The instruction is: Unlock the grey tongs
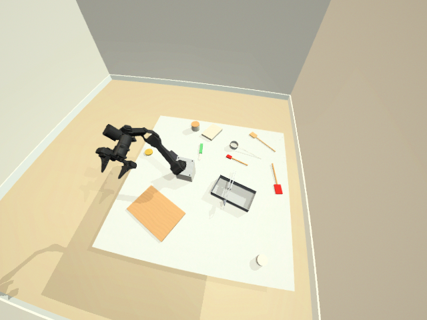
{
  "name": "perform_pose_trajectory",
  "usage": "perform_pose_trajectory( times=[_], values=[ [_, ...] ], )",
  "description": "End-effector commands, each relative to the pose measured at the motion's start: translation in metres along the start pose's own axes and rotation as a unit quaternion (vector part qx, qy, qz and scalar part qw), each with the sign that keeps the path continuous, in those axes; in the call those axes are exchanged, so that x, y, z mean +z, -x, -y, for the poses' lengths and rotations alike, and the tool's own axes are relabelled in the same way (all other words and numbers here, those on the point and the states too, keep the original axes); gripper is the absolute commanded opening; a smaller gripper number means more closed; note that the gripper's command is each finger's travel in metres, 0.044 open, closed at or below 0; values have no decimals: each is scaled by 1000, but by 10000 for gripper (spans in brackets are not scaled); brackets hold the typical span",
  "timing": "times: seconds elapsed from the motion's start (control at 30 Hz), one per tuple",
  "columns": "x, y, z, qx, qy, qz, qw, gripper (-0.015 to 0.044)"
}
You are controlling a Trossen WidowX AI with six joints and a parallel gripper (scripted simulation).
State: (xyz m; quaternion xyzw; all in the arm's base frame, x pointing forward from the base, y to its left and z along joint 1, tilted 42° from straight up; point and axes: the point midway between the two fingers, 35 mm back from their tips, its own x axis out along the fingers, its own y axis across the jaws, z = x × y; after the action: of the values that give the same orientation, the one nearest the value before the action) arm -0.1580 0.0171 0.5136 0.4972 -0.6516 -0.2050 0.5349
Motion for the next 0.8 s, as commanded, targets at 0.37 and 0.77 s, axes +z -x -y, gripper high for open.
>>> perform_pose_trajectory(
  times=[0.37, 0.77],
  values=[
    [-35, -40, 27, -57, 38, -47, 997, 440],
    [-77, -84, 69, -132, 76, -87, 984, 440]
  ],
)
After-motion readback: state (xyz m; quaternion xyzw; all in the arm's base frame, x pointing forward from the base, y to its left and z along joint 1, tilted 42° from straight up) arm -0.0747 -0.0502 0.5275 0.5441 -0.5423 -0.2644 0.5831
